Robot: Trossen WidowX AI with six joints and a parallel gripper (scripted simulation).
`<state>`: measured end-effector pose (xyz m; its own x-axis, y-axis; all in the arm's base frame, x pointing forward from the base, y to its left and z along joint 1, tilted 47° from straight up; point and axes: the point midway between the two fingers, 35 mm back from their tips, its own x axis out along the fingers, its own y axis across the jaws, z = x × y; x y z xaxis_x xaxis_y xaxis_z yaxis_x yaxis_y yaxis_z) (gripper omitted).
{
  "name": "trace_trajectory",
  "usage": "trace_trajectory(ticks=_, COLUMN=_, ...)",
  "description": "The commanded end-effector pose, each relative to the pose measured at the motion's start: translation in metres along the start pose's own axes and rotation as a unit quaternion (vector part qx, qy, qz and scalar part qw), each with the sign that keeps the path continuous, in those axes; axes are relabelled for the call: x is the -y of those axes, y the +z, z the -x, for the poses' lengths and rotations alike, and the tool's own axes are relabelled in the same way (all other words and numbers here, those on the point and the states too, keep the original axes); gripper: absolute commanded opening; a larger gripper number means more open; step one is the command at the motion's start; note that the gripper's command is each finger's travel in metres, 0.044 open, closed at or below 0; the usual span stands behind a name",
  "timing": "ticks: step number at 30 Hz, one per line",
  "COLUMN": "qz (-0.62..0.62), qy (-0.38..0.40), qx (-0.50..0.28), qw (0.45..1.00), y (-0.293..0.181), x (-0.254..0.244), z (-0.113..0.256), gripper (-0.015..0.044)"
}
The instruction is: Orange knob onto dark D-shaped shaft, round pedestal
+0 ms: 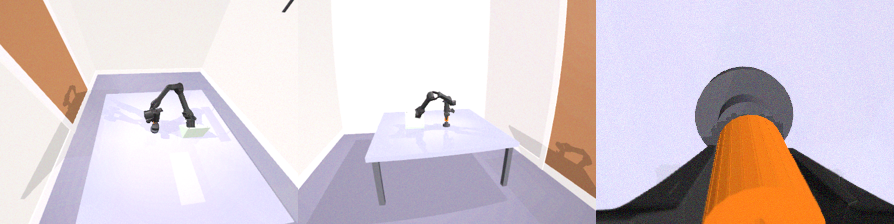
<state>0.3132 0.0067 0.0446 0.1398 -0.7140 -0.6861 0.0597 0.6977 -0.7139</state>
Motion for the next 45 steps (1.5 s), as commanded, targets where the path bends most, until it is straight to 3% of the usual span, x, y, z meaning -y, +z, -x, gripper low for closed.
trace_trajectory(ticks=1, qz=-0.055, qy=0.002, qx=0.003, qw=0.998, y=0.0029, x=-0.0007, z=0.0021, gripper=0.0000)
trace_trajectory(ticks=45, qz=-0.065, qy=0.002, qx=0.003, qw=0.998, y=0.0003, x=-0.0006, z=-0.0043, gripper=0.0000)
